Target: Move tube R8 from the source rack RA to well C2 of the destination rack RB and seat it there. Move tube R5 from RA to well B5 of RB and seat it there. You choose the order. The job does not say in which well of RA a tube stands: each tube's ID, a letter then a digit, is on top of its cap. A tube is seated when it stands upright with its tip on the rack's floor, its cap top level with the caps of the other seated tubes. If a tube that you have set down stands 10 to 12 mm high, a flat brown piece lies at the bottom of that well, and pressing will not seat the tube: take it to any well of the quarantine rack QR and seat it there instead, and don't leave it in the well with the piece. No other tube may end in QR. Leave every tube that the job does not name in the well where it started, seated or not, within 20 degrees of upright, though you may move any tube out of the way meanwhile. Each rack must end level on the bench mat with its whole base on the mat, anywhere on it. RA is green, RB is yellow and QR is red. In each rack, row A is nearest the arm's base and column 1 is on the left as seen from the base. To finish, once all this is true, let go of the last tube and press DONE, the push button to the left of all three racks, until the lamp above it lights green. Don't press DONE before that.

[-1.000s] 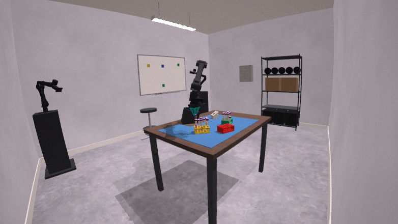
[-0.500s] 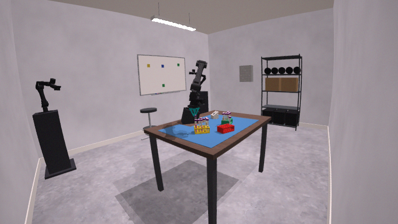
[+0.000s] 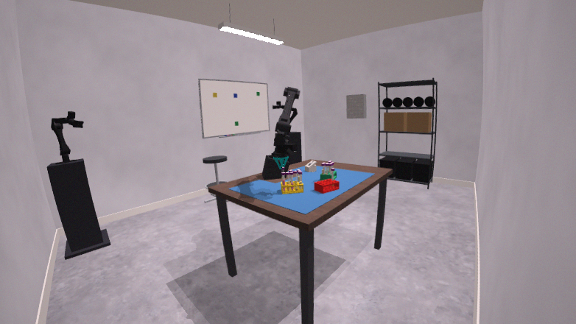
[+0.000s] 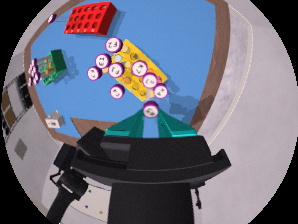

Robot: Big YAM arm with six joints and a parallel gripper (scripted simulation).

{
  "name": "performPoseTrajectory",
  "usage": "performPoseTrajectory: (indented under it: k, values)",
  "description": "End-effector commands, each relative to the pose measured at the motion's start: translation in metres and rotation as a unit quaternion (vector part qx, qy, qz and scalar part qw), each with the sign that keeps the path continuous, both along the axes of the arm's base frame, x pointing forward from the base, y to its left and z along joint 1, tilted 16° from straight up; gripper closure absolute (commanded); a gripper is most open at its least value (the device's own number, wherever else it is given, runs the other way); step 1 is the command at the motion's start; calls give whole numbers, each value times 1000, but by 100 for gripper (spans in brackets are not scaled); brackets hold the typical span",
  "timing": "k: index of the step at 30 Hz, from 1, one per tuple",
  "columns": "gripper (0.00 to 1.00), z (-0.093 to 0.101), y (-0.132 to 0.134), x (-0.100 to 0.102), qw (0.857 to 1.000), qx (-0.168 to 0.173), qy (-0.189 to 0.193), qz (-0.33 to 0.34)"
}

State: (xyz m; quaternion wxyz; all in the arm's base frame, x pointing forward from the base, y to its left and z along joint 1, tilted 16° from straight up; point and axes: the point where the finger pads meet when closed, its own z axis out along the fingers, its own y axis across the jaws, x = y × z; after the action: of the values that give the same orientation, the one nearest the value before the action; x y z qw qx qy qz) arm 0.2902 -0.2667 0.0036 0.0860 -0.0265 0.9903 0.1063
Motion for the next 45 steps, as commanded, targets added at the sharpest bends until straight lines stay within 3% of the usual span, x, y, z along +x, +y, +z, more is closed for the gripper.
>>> performPoseTrajectory:
  k: [1,45]
  values:
    - [100,-4,-3,7,1000,-1,-3,-3]
    - [100,-22,0,9,1000,-3,-2,-4]
